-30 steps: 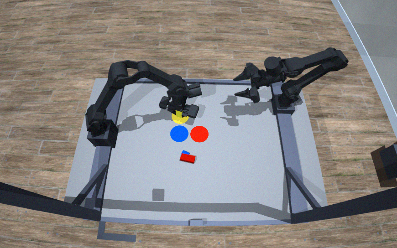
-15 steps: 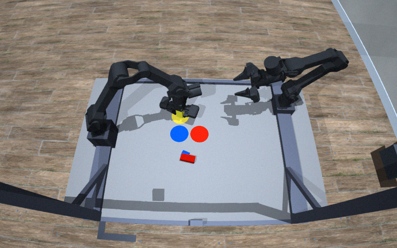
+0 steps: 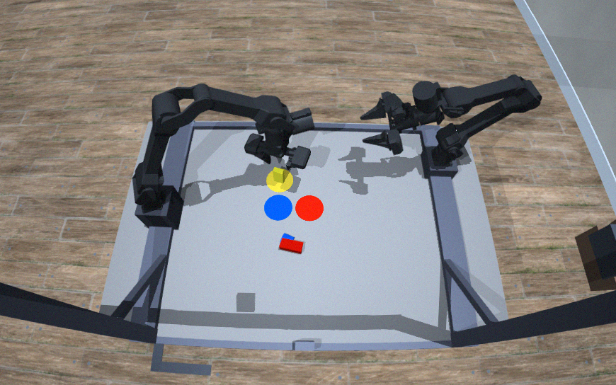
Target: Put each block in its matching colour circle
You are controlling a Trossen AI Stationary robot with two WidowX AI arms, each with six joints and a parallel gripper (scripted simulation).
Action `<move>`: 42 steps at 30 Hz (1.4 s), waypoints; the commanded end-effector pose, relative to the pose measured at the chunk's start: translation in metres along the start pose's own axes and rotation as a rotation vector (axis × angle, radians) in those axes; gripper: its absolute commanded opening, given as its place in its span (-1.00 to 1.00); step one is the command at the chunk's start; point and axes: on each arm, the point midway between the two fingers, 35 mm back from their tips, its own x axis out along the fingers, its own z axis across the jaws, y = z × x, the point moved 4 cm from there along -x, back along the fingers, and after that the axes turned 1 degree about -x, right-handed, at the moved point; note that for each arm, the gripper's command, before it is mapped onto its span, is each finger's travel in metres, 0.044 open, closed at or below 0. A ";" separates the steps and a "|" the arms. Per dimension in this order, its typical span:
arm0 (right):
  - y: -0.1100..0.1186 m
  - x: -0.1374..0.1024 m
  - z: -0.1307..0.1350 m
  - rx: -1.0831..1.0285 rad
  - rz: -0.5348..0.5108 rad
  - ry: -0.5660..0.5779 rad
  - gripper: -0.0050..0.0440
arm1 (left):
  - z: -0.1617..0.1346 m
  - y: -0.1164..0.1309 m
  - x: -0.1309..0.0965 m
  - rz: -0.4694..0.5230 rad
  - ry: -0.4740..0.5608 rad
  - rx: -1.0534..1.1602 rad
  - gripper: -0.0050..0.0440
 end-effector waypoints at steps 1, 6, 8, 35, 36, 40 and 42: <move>-0.019 -0.006 0.002 -0.008 -0.055 -0.026 0.84 | -0.013 0.010 -0.026 0.005 0.062 0.000 0.69; -0.018 -0.006 0.005 -0.027 -0.050 -0.063 0.84 | -0.028 0.039 -0.017 0.082 0.102 -0.008 0.84; -0.020 -0.007 0.009 -0.045 -0.048 -0.100 0.84 | -0.046 0.066 -0.009 0.158 0.142 -0.016 0.84; -0.010 -0.019 0.044 -0.223 -0.002 -0.454 0.84 | -0.111 0.209 0.076 0.005 0.002 -0.105 0.84; -0.010 -0.019 0.044 -0.223 -0.003 -0.454 0.84 | -0.111 0.209 0.077 0.005 0.004 -0.105 0.84; -0.009 -0.019 0.044 -0.222 -0.002 -0.454 0.84 | -0.116 0.208 0.074 0.006 0.018 -0.105 0.84; -0.005 -0.017 0.044 -0.219 0.009 -0.451 0.84 | -0.121 0.206 0.078 0.006 0.021 -0.104 0.84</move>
